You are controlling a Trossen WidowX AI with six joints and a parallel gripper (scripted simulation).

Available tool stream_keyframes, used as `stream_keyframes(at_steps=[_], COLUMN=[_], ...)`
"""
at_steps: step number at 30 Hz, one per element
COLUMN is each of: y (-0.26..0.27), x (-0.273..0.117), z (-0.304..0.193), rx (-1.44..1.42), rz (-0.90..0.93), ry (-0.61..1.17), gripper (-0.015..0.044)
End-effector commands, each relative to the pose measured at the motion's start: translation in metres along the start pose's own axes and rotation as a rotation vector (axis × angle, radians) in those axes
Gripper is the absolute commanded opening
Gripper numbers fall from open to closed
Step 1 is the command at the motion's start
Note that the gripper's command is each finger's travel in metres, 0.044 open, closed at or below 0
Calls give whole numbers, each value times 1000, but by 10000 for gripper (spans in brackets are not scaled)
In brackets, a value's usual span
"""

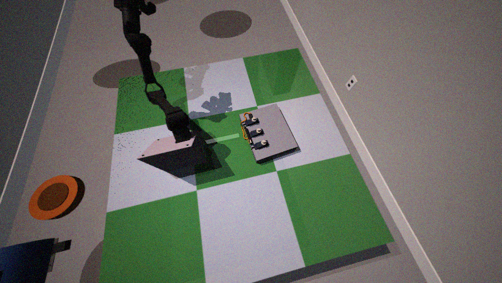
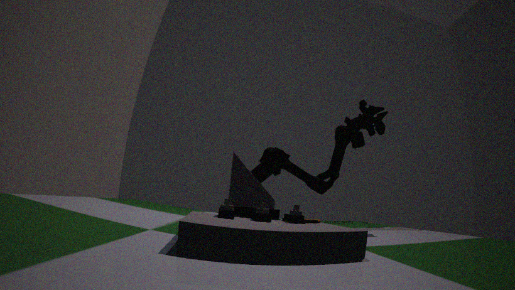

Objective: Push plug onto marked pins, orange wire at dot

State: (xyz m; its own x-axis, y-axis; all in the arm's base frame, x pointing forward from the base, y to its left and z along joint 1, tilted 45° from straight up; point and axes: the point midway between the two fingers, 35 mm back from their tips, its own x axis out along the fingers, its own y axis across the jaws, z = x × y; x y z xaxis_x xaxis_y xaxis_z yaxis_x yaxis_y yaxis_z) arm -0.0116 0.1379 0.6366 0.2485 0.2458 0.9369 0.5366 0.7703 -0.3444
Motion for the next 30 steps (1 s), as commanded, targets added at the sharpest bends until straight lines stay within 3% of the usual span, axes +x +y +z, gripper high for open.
stream_keyframes(at_steps=[1, 16, 30], y=[-24, -64, -63], x=[-5, -29, -57], z=[-29, -114, -195], rx=[57, 233, 373], rz=[-59, -179, -220], ry=[59, 233, 424], gripper=[115, 115, 115])
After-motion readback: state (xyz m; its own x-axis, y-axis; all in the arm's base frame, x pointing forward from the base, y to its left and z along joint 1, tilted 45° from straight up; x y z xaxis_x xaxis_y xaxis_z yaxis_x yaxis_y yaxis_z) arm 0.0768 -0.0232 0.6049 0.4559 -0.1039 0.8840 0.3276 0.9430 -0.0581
